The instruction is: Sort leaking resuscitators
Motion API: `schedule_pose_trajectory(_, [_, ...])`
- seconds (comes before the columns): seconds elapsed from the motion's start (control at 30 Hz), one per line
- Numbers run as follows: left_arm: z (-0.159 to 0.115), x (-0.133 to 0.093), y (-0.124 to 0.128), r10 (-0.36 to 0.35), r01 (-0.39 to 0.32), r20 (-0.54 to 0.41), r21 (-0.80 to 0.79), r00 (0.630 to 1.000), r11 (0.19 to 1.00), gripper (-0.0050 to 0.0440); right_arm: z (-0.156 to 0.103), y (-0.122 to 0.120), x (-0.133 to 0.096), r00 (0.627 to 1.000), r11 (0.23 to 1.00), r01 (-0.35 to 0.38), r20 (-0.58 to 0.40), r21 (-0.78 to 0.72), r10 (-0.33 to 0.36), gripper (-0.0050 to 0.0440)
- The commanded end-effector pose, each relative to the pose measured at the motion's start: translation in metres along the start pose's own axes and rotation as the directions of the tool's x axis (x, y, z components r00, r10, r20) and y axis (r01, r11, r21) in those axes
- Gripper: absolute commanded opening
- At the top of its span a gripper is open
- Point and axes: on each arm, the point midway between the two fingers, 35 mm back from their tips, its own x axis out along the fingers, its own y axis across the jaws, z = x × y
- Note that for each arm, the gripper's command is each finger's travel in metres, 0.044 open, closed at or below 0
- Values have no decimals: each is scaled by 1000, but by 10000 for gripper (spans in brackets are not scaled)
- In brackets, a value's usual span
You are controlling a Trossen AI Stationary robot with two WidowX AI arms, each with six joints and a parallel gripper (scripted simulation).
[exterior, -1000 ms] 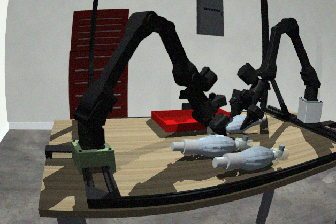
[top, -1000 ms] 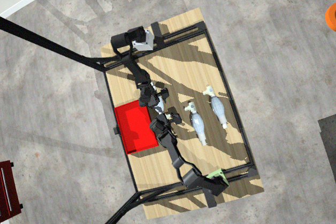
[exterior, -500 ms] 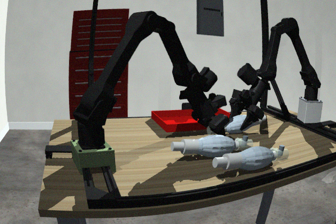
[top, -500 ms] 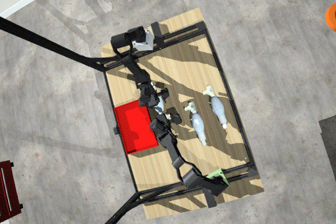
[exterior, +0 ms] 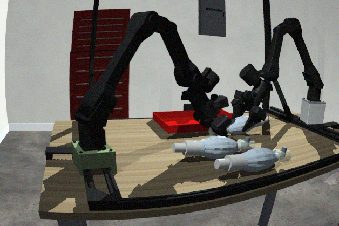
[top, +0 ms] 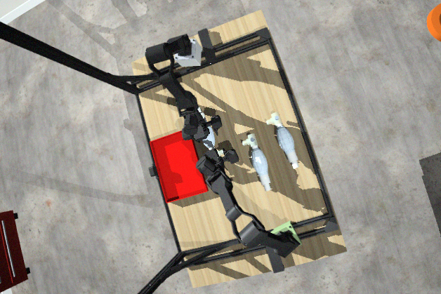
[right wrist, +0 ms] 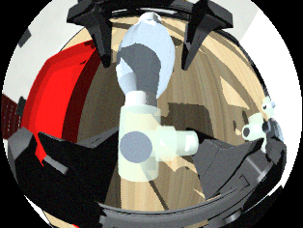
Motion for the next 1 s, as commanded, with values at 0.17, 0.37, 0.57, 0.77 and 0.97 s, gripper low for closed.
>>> schedule_pose_trajectory(0.17, [-1, 0, 0, 0, 0, -1, 2, 1000, 1000, 440, 1, -1, 0, 1000, 1000, 1, 4, 3, -1, 0])
schedule_pose_trajectory(0.37, [-1, 0, 0, 1, -1, -3, 2, 1000, 1000, 0, 1, -1, 0, 1000, 1000, 2, 4, 2, -2, 0])
schedule_pose_trajectory(0.57, [-1, 0, 0, 1, -1, -3, 2, 1000, 1000, 0, 1, -1, 0, 1000, 1000, 2, 4, 2, -2, 0])
schedule_pose_trajectory(0.77, [-1, 0, 0, 1, -1, -3, 2, 1000, 1000, 0, 1, -1, 0, 1000, 1000, 2, 4, 2, -2, 0])
schedule_pose_trajectory(0.97, [-1, 0, 1, 1, -1, -2, 0, 1000, 1000, 0, 1, -1, 0, 1000, 1000, 2, 3, 3, -2, 0])
